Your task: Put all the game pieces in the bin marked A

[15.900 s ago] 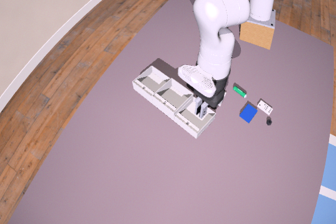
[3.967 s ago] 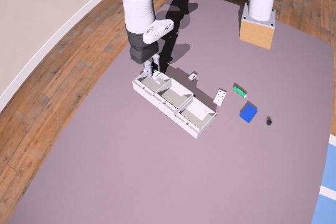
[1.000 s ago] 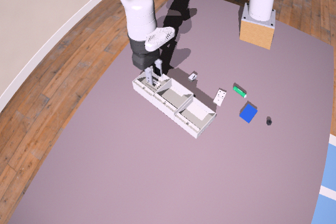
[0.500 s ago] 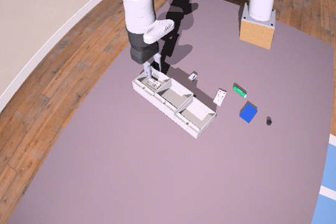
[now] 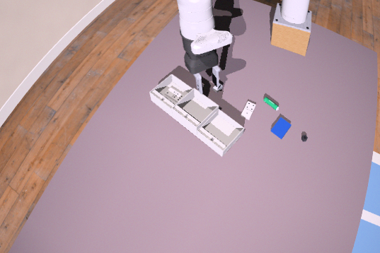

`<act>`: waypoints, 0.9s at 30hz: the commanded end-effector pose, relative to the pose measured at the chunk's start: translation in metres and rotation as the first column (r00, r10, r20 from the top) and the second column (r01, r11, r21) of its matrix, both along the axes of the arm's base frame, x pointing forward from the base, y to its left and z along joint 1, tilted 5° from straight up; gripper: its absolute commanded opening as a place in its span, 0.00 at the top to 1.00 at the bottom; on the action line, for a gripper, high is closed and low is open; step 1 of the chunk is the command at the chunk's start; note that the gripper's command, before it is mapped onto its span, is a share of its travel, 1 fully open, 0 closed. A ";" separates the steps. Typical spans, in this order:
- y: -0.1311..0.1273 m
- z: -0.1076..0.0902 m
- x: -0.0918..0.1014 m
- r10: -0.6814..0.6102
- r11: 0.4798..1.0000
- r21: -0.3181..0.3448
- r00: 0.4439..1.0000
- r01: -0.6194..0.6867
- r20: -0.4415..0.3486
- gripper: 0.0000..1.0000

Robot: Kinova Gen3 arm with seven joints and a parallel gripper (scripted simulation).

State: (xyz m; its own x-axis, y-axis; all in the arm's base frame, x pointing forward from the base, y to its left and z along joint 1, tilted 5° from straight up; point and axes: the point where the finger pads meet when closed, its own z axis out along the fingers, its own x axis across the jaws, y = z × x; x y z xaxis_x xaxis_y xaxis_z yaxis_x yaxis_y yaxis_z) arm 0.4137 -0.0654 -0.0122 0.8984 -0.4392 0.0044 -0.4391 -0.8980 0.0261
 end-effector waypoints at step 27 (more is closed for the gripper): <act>0.120 -0.006 -0.044 -0.809 0.582 -0.003 0.579 0.813 0.099 0.21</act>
State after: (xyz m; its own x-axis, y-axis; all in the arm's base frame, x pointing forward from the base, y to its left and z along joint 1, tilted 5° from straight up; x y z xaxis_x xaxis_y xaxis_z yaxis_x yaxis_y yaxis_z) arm 0.3709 0.0294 -0.0214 0.1760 -0.9830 0.0520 -0.9844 -0.1754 0.0158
